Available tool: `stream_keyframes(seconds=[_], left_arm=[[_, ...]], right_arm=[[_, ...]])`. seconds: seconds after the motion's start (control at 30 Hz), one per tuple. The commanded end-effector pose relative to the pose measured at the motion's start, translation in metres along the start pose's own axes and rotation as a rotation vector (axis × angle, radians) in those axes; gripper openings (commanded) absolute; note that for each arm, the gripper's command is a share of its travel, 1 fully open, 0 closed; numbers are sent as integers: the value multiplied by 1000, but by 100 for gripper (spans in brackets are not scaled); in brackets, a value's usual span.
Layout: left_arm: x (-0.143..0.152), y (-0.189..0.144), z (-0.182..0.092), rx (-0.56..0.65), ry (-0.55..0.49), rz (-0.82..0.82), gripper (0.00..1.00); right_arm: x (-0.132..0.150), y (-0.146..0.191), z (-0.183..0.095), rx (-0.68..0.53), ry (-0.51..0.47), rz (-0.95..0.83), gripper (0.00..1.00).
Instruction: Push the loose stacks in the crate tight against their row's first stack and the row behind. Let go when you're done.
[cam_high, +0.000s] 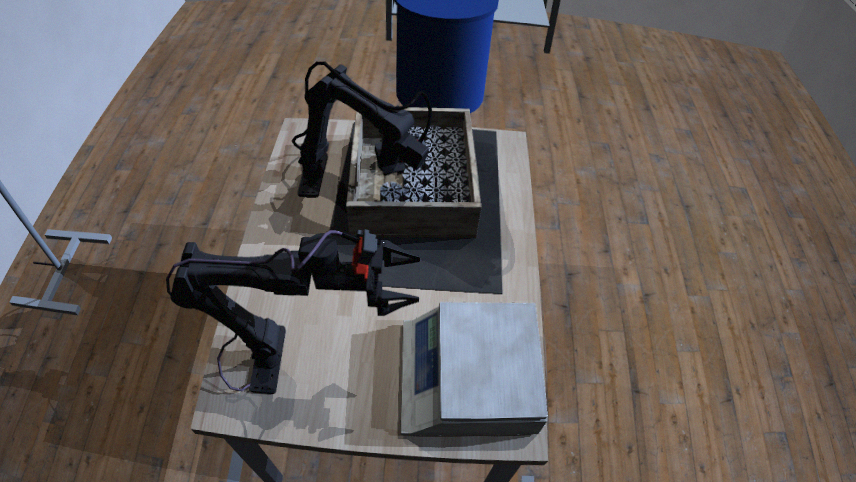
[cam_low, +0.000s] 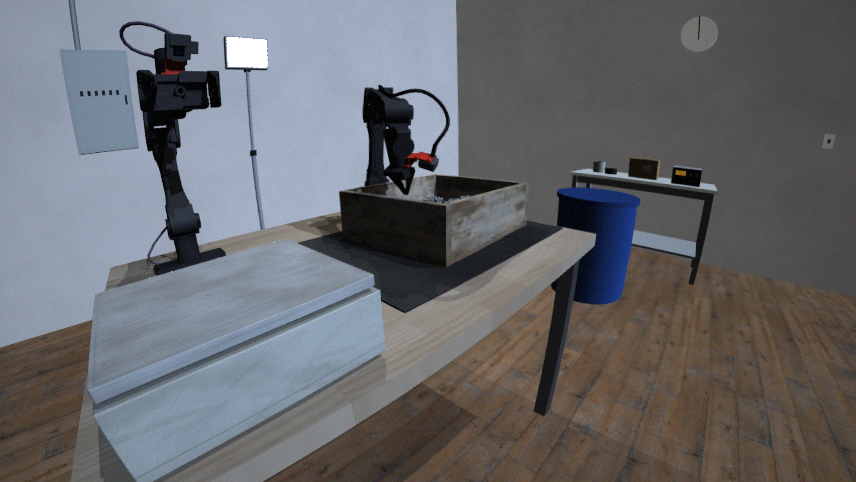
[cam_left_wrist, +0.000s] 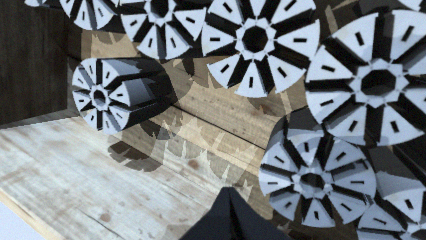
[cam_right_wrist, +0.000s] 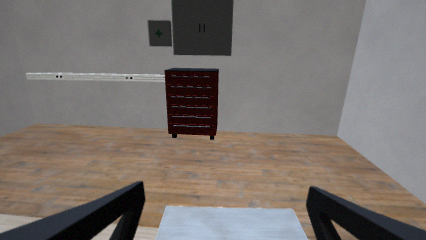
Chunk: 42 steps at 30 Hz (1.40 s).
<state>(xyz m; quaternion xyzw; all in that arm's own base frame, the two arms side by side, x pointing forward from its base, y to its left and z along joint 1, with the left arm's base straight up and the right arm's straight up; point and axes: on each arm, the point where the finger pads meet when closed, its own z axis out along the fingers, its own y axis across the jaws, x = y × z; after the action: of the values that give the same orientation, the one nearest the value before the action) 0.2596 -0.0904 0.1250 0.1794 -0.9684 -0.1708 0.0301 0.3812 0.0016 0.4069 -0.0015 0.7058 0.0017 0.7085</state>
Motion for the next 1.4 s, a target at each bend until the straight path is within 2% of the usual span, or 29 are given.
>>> stream_keyframes(seconds=[0.0,0.03,0.07,0.1,0.23,0.47,0.7,0.93,1.07,1.1,1.2,1.27,1.33,1.37], left_arm=[[-7,7,-23,41,-56,-22,1],[-7,7,-23,41,-56,-22,1],[-6,21,-9,0,-28,-11,1],[-10,19,0,5,-36,6,1],[-25,23,-6,41,-71,27,1],[-54,91,27,34,-113,175,1],[-58,156,53,12,-126,197,1],[-52,178,62,14,-115,154,1],[-62,181,44,29,-157,78,1],[-43,178,69,18,-81,104,1],[-48,174,74,11,-84,114,1],[-46,171,87,-3,-56,122,1],[-46,171,87,-3,-56,122,1],[-54,174,75,4,-114,96,1]], right_arm=[[-33,0,-3,5,-76,11,100],[-33,0,-3,5,-76,11,100],[-33,0,-3,5,-76,11,100],[-33,0,-3,5,-76,11,100],[-33,0,-3,5,-76,11,100],[-33,0,-3,5,-76,11,100],[-33,0,-3,5,-76,11,100],[-33,0,-3,5,-76,11,100],[-33,0,-3,5,-76,11,100],[-33,0,-3,5,-76,11,100],[-33,0,-3,5,-76,11,100],[-33,0,-3,5,-76,11,100],[-33,0,-3,5,-76,11,100],[-33,0,-3,5,-76,11,100]])
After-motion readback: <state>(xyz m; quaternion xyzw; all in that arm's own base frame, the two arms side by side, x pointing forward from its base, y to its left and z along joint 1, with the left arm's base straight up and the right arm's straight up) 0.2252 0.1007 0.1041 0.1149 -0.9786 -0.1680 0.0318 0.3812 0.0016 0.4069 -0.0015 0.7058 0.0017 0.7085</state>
